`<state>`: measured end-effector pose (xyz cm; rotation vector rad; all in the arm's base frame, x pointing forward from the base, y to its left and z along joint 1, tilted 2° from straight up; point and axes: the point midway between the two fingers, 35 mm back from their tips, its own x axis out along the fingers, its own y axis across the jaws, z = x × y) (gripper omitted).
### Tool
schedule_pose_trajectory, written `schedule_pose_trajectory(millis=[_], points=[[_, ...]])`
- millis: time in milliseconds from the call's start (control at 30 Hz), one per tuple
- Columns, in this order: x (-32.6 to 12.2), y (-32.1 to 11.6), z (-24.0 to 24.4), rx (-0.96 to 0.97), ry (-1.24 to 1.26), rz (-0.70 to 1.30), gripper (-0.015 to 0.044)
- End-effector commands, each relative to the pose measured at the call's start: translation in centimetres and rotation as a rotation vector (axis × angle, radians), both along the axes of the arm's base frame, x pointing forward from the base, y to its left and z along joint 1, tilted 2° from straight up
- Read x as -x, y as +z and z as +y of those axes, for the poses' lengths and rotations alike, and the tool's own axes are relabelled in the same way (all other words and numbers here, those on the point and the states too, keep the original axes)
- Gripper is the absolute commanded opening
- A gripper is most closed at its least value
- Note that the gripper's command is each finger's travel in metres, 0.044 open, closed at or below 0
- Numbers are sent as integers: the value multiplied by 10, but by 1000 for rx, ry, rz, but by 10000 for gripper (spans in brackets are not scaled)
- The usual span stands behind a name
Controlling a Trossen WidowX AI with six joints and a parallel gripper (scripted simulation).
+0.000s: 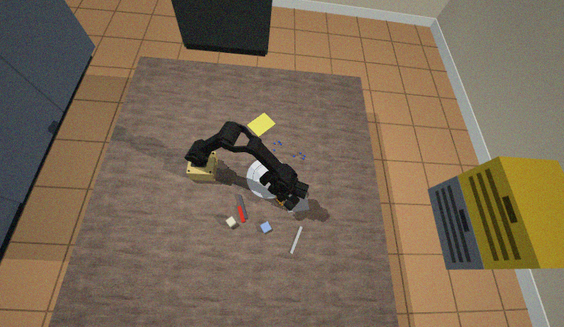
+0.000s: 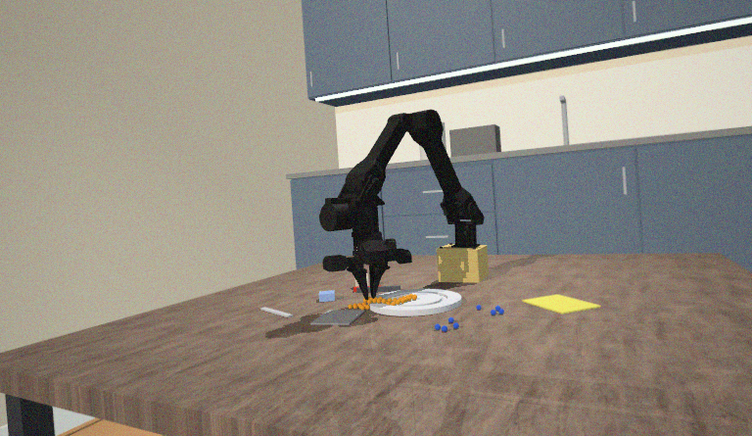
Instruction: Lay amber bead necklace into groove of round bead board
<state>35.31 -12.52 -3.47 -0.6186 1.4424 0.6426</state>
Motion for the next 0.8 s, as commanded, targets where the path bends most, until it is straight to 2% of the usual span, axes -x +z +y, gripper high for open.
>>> schedule_pose_trajectory(millis=[0,767], points=[[1,-1,1,-4,0,2,0],[1,2,1,-4,0,3,0]])
